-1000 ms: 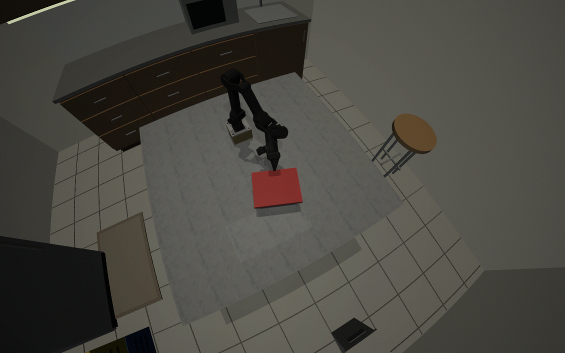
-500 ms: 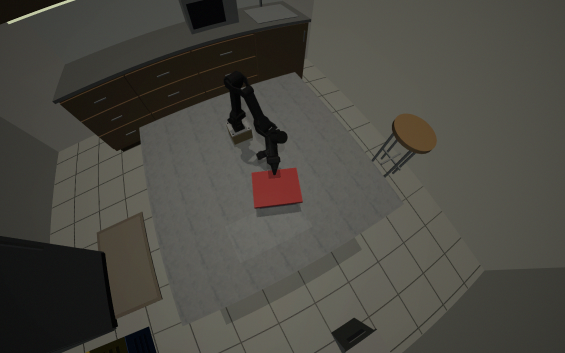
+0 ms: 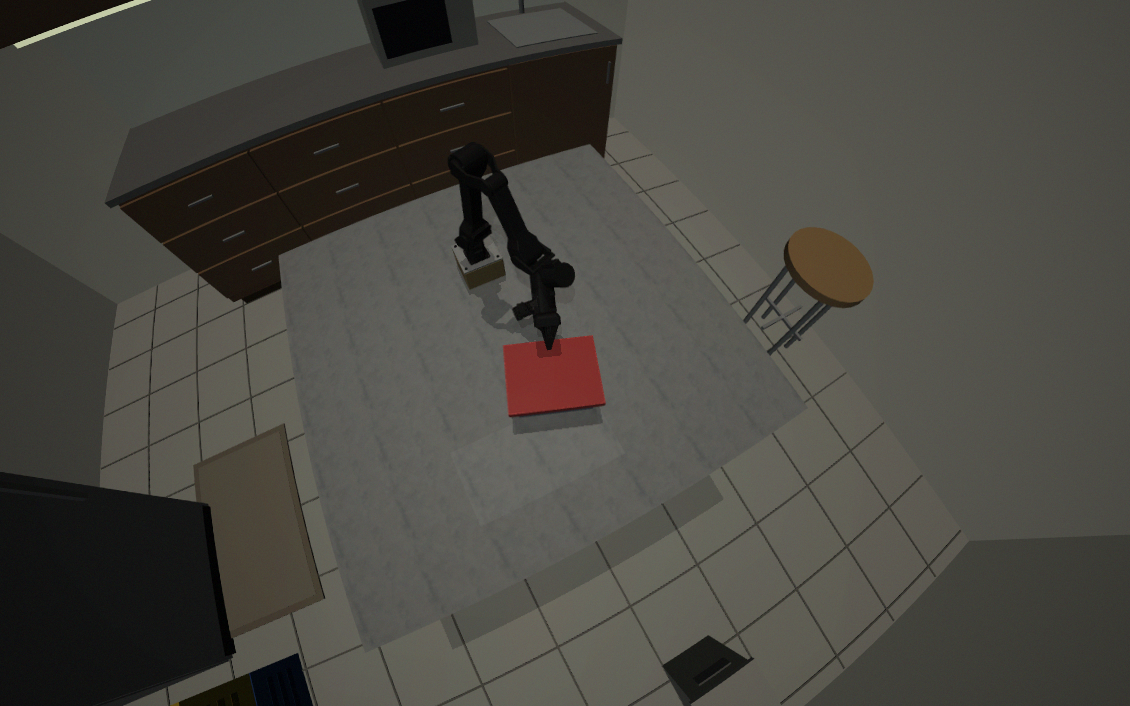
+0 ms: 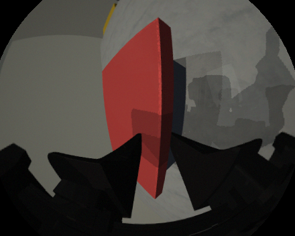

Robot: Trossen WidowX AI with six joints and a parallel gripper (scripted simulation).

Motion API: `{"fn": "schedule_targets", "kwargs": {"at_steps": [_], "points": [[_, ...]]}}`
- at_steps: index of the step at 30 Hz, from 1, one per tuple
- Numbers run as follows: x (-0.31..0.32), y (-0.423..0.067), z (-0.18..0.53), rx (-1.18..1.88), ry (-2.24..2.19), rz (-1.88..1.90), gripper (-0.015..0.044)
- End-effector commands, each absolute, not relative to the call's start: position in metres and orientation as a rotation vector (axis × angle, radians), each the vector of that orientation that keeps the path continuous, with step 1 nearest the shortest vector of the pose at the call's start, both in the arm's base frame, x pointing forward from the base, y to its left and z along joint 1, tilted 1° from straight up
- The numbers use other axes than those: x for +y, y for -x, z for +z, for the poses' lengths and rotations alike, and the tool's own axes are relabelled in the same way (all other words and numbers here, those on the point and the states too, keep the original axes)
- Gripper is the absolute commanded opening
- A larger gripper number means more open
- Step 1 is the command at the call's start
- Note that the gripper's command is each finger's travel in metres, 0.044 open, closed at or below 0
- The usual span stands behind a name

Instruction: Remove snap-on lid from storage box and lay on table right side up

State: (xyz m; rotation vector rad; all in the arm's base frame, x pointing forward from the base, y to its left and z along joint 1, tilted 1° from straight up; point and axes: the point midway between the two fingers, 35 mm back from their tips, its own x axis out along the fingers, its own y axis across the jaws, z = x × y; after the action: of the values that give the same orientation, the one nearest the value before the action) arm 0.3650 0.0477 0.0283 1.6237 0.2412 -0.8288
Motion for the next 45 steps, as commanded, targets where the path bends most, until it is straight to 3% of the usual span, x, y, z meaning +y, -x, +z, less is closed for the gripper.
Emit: {"fn": "schedule_targets", "kwargs": {"at_steps": [1, 45], "points": [[0.0479, -0.3655, 0.0285, 0.242, -1.623, -0.826, 0.0], [0.0477, -0.3629, 0.0366, 0.241, -1.624, -0.829, 0.0]]}}
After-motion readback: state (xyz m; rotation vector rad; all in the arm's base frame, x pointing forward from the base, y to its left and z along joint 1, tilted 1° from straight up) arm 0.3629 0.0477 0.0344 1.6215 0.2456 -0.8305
